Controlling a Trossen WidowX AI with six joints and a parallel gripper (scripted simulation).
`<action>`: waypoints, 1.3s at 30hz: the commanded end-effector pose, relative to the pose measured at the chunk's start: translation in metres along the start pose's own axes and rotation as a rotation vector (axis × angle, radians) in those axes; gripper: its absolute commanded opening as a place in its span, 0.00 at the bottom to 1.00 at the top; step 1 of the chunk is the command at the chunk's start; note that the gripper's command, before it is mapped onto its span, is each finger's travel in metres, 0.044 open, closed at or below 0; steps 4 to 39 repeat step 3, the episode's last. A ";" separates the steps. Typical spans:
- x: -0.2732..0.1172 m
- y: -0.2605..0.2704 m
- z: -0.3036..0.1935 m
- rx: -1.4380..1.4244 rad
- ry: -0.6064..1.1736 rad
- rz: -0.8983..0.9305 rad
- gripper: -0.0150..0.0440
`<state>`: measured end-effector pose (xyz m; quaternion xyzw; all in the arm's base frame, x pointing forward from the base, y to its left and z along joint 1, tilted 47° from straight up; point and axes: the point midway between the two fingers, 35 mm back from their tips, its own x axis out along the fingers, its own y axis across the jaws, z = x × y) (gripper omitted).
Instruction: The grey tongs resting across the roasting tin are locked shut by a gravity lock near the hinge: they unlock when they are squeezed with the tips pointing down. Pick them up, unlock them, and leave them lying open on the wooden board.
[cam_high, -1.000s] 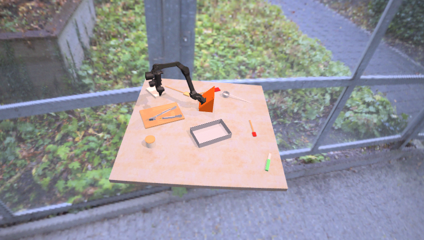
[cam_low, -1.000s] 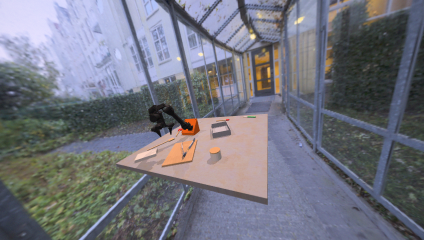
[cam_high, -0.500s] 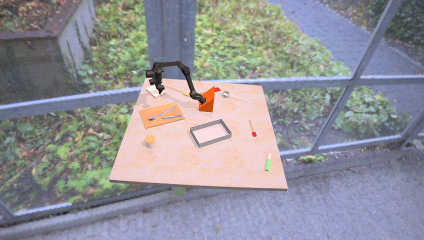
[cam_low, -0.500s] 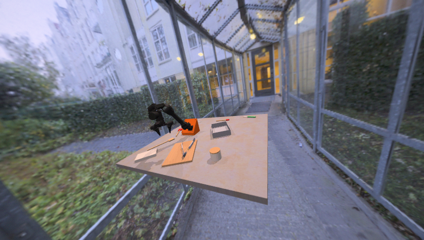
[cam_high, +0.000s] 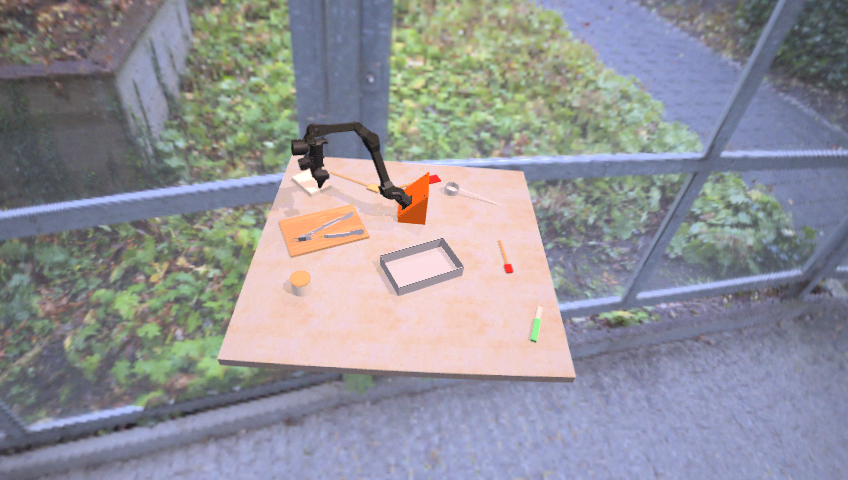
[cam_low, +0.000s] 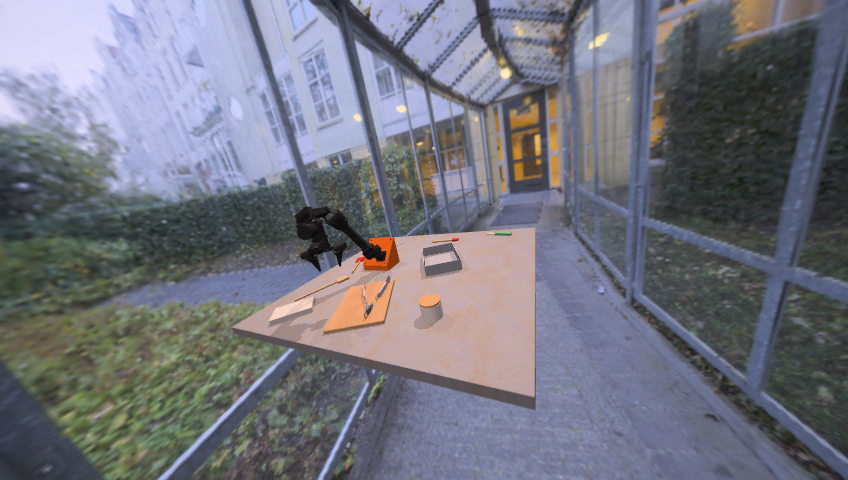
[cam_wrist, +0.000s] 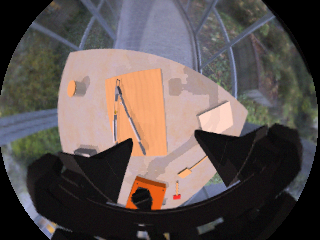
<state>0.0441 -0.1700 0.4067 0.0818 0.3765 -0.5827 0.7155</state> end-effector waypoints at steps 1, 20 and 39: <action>-0.001 -0.001 0.000 0.000 0.000 -0.003 1.00; -0.001 -0.001 0.000 0.000 0.000 -0.003 1.00; -0.001 -0.001 0.000 0.000 0.000 -0.003 1.00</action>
